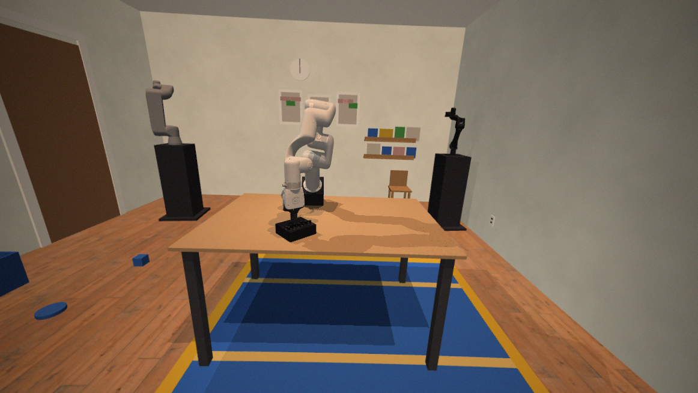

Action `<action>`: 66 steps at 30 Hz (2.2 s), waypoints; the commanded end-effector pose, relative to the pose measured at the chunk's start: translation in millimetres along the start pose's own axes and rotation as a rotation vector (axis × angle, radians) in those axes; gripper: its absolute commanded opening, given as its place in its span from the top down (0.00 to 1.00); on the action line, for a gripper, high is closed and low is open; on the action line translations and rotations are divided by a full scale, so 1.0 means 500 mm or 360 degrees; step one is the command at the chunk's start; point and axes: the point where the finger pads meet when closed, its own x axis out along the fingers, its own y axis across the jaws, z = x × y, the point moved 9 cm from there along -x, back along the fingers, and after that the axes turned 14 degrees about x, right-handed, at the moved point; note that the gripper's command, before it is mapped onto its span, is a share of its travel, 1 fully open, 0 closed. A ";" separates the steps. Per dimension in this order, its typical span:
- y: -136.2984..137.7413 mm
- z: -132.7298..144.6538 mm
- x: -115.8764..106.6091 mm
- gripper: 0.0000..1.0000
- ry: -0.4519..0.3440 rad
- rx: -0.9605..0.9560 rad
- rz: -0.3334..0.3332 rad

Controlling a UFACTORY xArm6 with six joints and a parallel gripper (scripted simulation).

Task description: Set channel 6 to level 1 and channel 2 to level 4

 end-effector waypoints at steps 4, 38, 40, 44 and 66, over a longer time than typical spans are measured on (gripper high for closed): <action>0.013 -0.012 -0.003 1.00 -0.0001 0.0483 -0.0009; 0.091 -0.132 0.003 1.00 -0.0013 0.2612 0.0151; 0.095 -0.139 0.004 1.00 -0.0009 0.2739 0.0164; 0.101 -0.151 0.007 1.00 0.0001 0.2993 0.0190; 0.114 -0.166 0.010 1.00 0.0052 0.4304 0.0212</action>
